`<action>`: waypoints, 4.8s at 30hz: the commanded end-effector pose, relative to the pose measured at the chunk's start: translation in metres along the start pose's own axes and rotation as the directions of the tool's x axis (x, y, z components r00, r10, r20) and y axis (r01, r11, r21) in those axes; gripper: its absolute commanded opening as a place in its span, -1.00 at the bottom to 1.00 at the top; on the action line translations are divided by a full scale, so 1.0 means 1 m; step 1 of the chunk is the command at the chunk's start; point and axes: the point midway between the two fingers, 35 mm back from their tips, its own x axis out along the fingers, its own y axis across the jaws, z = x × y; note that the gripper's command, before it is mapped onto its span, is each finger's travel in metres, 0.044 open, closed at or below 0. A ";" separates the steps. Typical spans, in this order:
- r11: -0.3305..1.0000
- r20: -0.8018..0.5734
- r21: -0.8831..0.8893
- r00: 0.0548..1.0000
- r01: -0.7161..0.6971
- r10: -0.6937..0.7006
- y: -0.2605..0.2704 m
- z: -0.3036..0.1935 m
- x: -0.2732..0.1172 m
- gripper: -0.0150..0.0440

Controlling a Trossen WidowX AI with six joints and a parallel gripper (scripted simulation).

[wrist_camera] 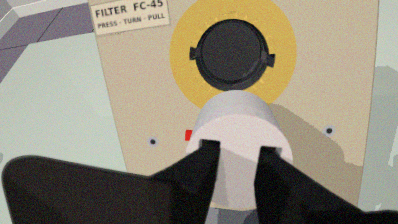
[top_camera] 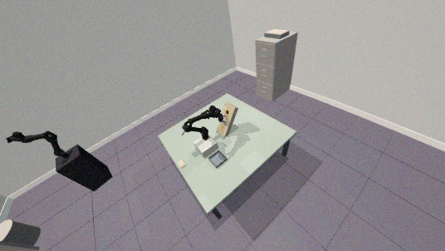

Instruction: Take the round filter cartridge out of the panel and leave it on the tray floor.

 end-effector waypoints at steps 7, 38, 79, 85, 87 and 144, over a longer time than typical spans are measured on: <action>1.000 0.006 -0.003 1.000 0.000 0.000 -0.008 -0.034 0.005 -0.49; 1.000 0.010 -0.003 1.000 -0.001 0.001 0.009 0.043 -0.007 0.00; 0.976 -0.404 -0.218 0.910 0.002 -0.092 -0.010 -0.037 0.019 0.54; 0.976 -0.403 -0.218 0.910 0.002 -0.092 -0.011 -0.041 0.028 0.54; 0.976 -0.403 -0.218 0.910 0.002 -0.092 -0.011 -0.043 0.030 0.54; 0.976 -0.399 -0.216 0.912 0.006 -0.094 0.003 0.021 -0.041 -0.49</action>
